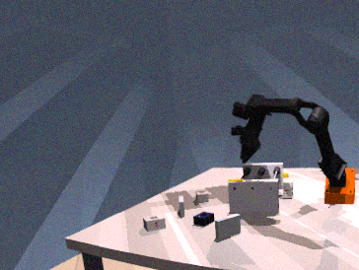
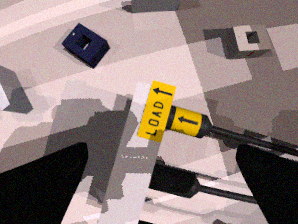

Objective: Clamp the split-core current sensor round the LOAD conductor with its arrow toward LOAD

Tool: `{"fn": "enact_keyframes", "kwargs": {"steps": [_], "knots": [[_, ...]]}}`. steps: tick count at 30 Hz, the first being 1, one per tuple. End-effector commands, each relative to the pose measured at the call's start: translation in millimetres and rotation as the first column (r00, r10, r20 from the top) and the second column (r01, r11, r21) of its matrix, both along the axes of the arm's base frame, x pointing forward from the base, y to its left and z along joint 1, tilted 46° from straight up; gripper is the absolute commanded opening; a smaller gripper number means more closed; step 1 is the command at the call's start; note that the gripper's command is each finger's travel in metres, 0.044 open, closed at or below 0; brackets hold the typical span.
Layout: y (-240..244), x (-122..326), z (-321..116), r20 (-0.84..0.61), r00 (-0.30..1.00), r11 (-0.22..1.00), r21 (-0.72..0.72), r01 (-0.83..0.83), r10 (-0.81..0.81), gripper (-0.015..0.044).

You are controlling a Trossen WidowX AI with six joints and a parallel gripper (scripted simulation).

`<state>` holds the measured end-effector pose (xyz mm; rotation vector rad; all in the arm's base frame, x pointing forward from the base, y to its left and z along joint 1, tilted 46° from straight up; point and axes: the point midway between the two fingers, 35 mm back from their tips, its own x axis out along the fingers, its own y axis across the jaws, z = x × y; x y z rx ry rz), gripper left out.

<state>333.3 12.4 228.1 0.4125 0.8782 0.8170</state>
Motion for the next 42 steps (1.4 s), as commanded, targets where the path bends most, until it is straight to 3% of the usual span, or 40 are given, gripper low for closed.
{"fn": "enact_keyframes", "kwargs": {"steps": [1,9,15,23,42], "knots": [[0,1,0,0.001,1.0,1.0,0.007,-0.003,0.003,0.044],[-6,0,-11,-0.02,1.0,1.0,-0.007,0.005,-0.005,0.044],[-55,-25,-102,-0.218,0.975,0.995,-0.1,0.027,-0.049,0.044],[-89,-104,-196,-0.474,0.881,0.993,-0.104,-0.052,-0.004,0.044],[-76,-110,-216,-0.491,0.871,0.993,-0.098,-0.06,0.004,0.044]]}}
